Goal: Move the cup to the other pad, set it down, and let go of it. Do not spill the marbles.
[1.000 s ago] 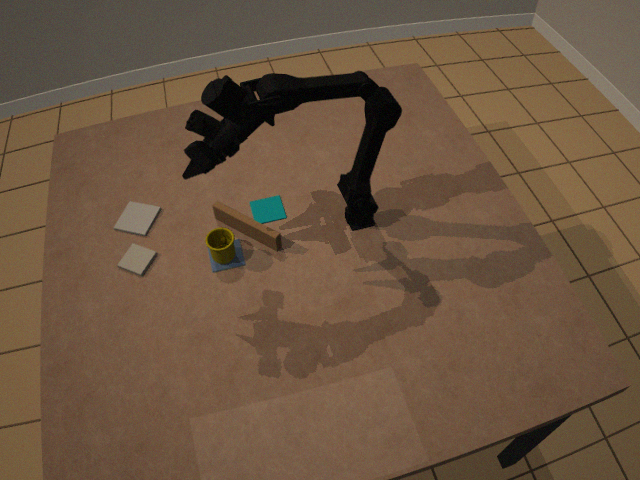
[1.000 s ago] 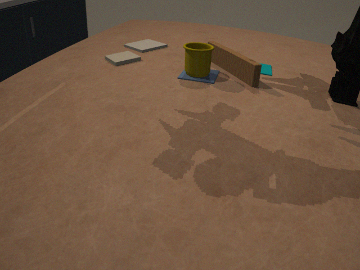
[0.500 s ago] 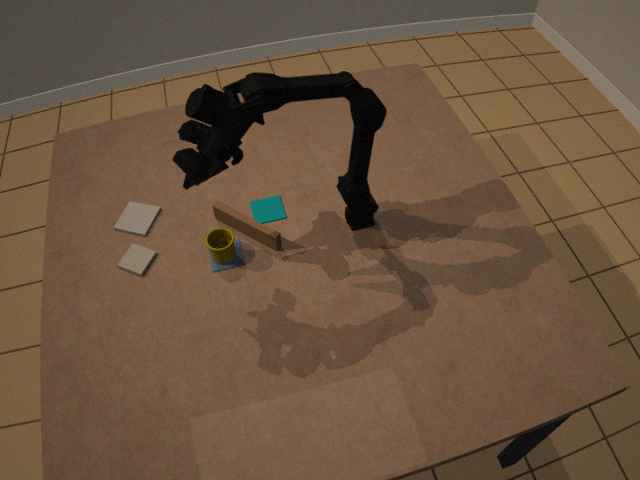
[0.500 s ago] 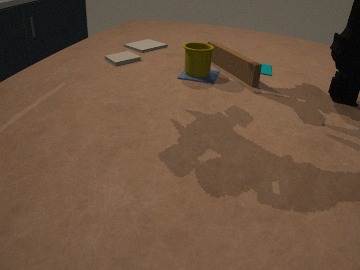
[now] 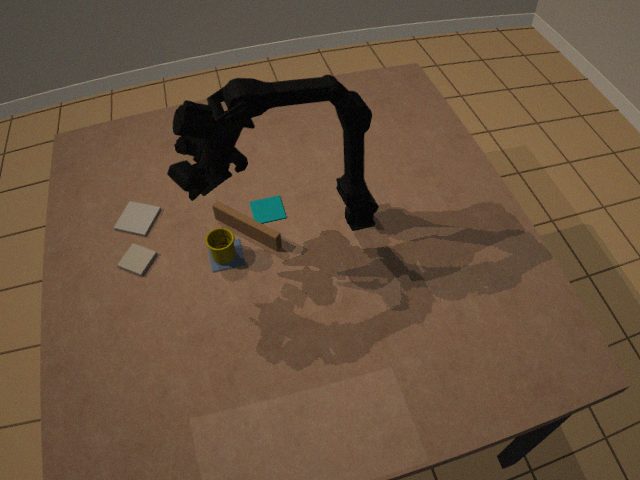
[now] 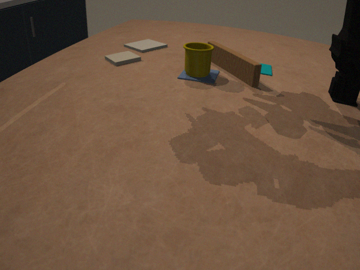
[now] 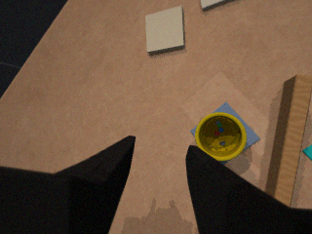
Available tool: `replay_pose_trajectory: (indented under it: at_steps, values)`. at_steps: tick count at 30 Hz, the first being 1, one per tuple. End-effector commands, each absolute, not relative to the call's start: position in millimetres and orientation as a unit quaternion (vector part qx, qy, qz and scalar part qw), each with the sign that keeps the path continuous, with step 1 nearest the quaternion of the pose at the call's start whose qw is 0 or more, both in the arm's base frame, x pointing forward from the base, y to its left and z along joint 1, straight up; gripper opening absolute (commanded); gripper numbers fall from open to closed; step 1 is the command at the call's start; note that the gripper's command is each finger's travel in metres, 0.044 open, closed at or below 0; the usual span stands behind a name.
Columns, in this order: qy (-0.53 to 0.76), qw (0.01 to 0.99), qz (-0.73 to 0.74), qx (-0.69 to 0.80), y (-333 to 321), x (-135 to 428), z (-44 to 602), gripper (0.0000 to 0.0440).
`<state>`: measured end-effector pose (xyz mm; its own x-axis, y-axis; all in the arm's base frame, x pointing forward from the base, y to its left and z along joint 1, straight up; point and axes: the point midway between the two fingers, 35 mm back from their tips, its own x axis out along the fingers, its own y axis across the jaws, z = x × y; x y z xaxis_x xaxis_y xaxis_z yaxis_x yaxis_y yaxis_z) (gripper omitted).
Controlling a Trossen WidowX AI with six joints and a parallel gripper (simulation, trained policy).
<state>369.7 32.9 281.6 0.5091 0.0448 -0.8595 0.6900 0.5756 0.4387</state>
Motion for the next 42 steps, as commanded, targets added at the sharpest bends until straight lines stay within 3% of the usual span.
replay_pose_trajectory:
  at_steps: [1, 42]
  values:
    - [0.463, 0.753, -0.226, 0.409, 33, 368, 274, 0.0153]
    - [0.614, 0.606, -0.397, 0.314, 12, 345, 135, 0.0189]
